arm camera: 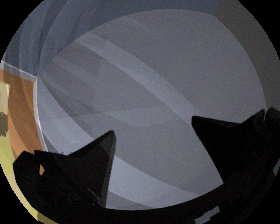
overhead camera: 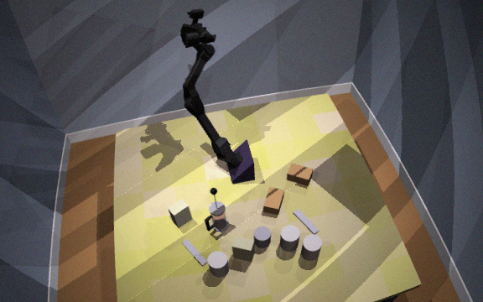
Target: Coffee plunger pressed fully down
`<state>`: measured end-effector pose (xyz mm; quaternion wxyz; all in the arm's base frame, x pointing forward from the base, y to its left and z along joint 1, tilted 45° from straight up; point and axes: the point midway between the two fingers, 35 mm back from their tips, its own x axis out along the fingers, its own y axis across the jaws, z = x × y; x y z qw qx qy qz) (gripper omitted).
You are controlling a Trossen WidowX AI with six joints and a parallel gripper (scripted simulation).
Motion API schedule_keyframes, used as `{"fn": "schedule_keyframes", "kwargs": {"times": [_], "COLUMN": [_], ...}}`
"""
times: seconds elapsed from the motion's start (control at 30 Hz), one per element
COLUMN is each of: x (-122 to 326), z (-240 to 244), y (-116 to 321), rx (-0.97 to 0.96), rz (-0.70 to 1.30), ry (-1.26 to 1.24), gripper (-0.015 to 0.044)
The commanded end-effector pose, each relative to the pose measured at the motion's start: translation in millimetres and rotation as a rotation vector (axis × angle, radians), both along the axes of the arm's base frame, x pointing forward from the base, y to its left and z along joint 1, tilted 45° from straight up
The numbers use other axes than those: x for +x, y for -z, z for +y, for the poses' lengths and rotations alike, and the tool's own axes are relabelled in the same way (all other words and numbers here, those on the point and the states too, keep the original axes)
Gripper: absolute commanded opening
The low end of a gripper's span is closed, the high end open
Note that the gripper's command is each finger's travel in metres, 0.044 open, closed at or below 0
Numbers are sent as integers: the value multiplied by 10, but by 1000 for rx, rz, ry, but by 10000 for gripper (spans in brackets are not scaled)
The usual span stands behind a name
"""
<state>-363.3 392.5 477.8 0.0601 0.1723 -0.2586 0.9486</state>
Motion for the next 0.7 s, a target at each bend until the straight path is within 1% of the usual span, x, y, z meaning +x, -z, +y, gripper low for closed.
{"fn": "schedule_keyframes", "kwargs": {"times": [0.0, 0.03, 0.13, 0.27, 0.47, 0.67], "x": [7, 24, 155, 507, 1222, 2074], "z": [8, 36, 223, 645, 1201, 1535], "y": [1, 4, 35, 153, 449, 856], "rx": [-3, -16, -102, -299, -594, -866], "rz": [0, 0, 1, 14, 55, 119], "ry": [3, 12, 78, 241, 525, 829], "gripper": [426, 440, 440, 440, 440, 440]}}
